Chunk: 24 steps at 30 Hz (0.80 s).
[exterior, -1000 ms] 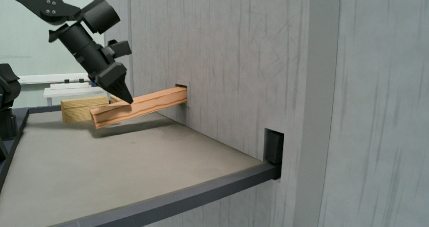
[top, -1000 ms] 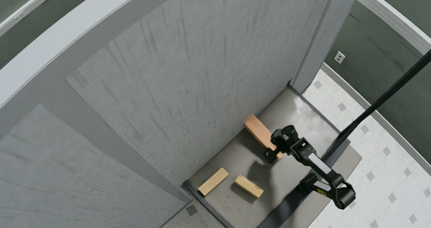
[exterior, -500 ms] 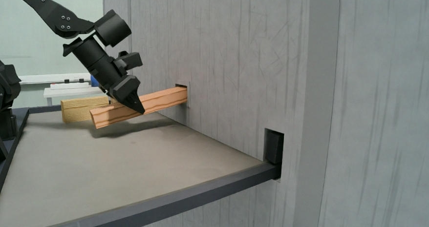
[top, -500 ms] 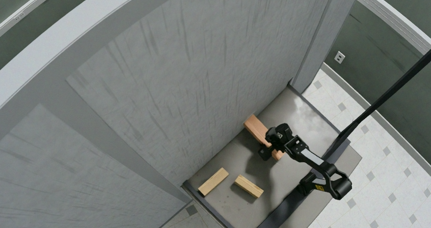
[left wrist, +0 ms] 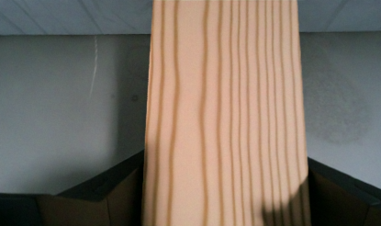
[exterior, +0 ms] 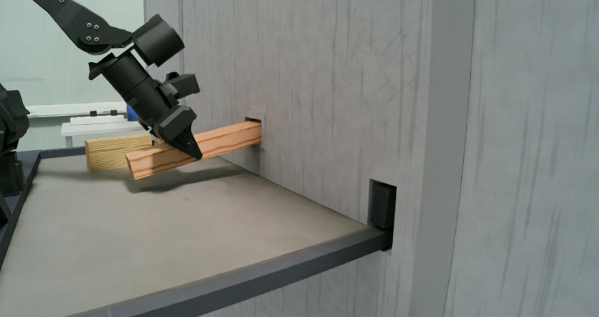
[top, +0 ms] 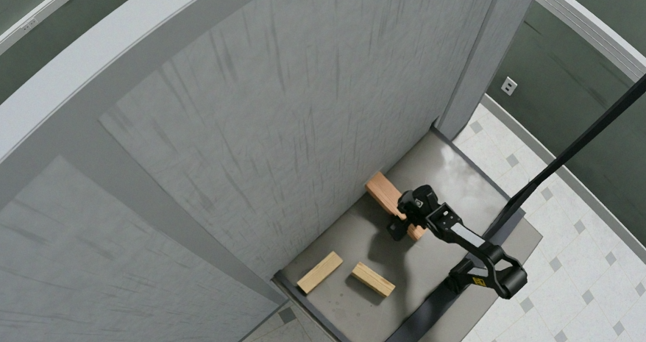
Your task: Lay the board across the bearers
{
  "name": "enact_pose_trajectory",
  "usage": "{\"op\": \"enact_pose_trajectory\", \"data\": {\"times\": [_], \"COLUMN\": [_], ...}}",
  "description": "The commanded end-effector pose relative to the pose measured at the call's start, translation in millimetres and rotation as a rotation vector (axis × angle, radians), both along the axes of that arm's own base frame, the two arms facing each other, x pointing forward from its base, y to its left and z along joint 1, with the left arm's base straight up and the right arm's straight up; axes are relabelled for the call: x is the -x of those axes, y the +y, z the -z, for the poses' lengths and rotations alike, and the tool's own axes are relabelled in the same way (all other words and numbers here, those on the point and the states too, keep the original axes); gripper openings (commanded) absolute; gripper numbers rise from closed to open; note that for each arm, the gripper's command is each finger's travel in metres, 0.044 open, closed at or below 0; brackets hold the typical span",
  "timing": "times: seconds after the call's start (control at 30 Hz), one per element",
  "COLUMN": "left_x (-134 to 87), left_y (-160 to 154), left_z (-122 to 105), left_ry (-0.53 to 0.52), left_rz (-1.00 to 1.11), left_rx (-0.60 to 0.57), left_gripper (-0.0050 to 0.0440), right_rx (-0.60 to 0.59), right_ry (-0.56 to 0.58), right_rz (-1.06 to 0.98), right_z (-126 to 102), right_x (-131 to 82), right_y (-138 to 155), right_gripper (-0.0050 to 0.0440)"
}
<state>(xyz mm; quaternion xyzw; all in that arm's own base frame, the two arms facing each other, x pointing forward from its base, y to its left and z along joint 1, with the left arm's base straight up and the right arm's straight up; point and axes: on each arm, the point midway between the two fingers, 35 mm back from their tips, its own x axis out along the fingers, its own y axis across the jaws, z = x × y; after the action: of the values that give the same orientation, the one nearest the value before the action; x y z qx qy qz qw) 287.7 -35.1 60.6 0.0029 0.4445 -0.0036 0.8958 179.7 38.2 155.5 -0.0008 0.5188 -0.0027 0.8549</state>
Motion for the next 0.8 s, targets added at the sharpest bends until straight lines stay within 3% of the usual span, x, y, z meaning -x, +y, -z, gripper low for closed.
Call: {"op": "enact_pose_trajectory", "data": {"times": [0.0, 0.03, 0.13, 0.23, 0.47, 0.77], "left_x": [-5, -5, -7, -8, -9, -10], "left_y": [-2, -2, -2, -2, -1, -2], "left_z": [-9, -9, -13, -18, -28, -38], "left_ry": [-0.029, -0.029, -0.039, -0.047, 0.077, 0.132], "left_rz": [0.004, 0.004, 0.004, 0.005, -0.005, -0.004], "left_rx": [0.004, 0.004, 0.006, 0.008, 0.011, 0.009], "left_gripper": [0.0236, 0.0212, 0.027, 0.027, 0.027, 0.027], "right_rx": [-0.012, -0.012, -0.012, -0.012, -0.012, -0.011], "right_ry": [-0.03, -0.03, -0.03, -0.031, -0.031, -0.032], "right_rz": [0.002, 0.001, 0.001, 0.001, 0.001, 0.001], "right_z": [-10, -10, -10, -10, -10, -10], "right_x": [-6, -7, -9, -10, -17, -27], "right_y": [1, 1, 1, 1, 1, 0], "right_gripper": [0.04, 0.04, 0.04, 0.04, 0.04, 0.04]}}
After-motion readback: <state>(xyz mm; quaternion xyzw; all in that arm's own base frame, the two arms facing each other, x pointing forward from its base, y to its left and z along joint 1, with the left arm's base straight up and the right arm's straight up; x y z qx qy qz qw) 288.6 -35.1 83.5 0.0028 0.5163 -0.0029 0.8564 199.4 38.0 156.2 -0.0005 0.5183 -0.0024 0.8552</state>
